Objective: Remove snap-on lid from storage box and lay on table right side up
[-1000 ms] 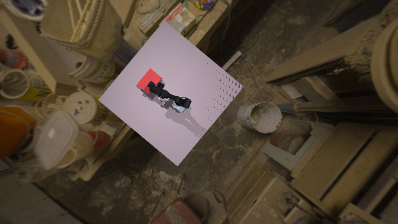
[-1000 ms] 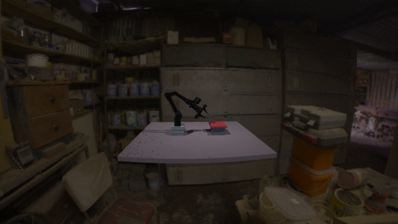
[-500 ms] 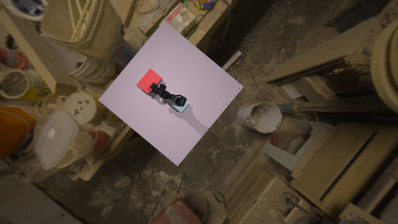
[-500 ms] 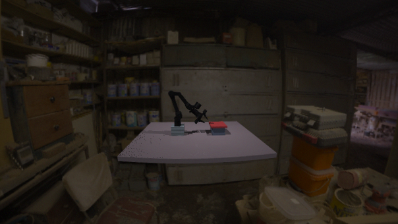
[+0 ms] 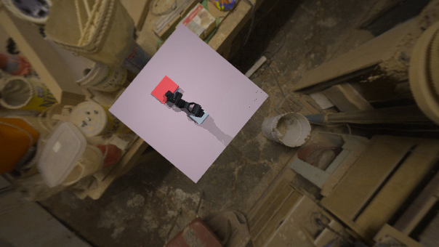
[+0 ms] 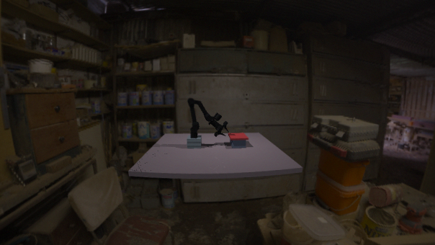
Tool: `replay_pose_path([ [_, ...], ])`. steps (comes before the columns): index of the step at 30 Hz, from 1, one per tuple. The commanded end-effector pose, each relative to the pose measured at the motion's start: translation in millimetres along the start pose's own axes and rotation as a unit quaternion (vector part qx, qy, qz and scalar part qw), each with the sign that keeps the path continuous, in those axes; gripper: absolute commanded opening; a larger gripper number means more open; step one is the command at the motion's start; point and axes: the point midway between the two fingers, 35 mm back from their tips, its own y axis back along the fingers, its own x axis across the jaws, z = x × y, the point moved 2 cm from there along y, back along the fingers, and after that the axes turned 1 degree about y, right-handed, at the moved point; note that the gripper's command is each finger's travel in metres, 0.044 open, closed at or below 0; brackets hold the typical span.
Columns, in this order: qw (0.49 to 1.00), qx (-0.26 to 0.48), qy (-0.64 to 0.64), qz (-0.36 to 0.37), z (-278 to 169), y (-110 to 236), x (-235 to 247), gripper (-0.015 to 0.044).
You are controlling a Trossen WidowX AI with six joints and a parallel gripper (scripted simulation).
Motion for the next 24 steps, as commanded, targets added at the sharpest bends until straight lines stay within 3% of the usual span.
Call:
replay_pose_path([
  [1,1.0,0.002,0.0,0.006,-1,-5,5,0.0235],
  [24,1.0,0.002,0.0,0.007,0,-41,2,0.0235],
])
